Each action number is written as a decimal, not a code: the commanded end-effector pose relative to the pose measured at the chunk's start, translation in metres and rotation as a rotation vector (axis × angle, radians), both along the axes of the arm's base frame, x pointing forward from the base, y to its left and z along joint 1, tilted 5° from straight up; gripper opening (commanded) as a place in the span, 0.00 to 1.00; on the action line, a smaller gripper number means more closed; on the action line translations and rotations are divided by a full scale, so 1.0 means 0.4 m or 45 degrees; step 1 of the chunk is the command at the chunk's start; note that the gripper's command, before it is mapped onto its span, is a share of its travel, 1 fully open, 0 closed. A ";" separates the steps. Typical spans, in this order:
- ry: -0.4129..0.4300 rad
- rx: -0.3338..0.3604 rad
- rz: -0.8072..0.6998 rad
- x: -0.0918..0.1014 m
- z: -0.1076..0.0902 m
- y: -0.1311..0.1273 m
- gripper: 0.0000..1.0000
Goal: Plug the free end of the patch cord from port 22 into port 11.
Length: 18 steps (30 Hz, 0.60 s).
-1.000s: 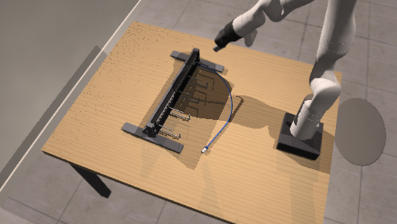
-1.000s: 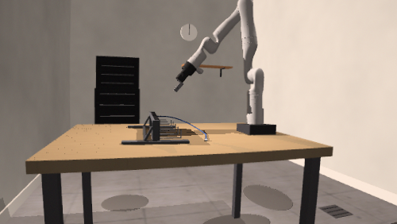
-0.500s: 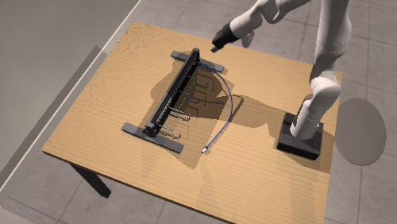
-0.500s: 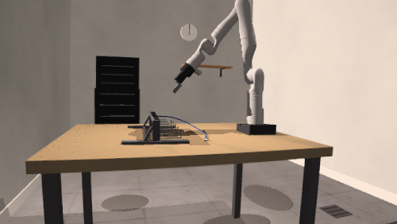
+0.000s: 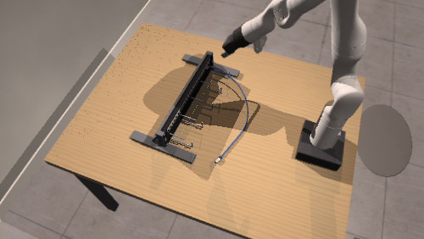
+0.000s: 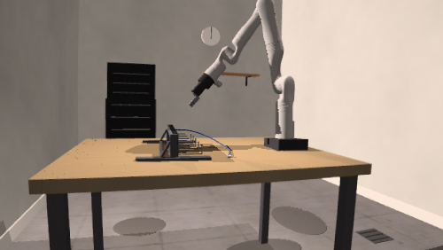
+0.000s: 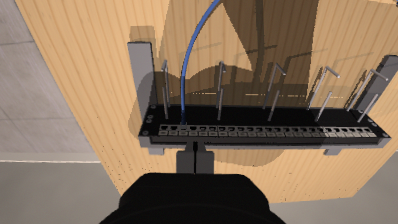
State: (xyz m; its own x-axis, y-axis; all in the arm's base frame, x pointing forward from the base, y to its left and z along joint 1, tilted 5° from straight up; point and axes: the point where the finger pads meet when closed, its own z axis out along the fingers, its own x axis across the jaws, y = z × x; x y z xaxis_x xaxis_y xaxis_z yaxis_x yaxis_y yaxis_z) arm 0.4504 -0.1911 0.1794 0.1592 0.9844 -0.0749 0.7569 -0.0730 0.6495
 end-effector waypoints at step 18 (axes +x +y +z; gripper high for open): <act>0.023 -0.008 -0.008 0.102 -0.153 -0.039 0.00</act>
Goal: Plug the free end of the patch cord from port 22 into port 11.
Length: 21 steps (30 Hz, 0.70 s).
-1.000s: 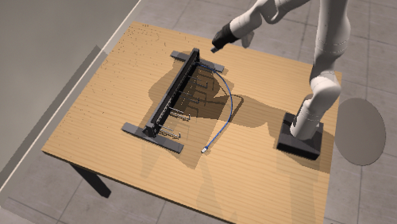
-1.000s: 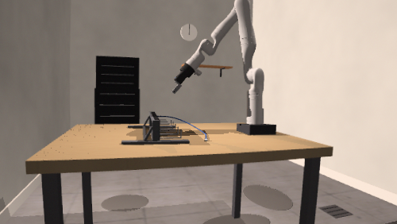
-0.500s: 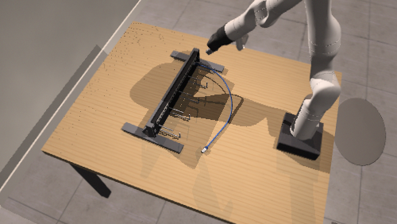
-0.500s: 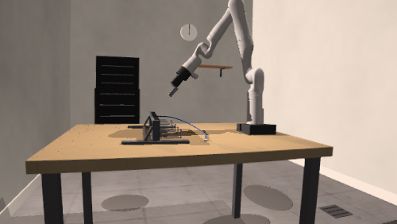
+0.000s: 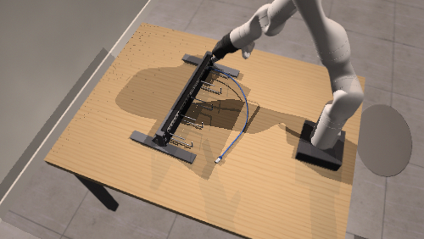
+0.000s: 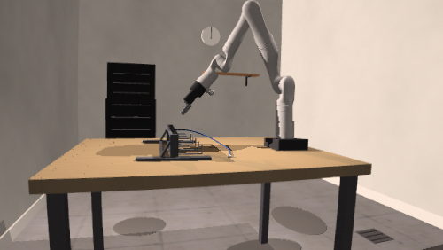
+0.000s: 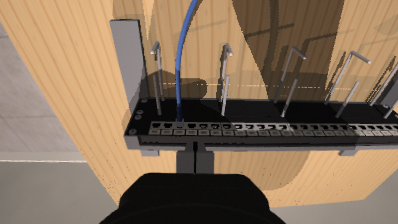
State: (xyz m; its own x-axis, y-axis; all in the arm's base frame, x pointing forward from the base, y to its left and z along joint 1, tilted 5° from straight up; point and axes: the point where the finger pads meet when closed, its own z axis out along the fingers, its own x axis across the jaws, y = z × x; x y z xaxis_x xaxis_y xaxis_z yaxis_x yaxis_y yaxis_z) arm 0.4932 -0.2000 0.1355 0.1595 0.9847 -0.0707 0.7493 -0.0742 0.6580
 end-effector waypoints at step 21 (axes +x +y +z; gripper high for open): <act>0.038 -0.011 -0.009 0.036 -0.094 -0.028 0.00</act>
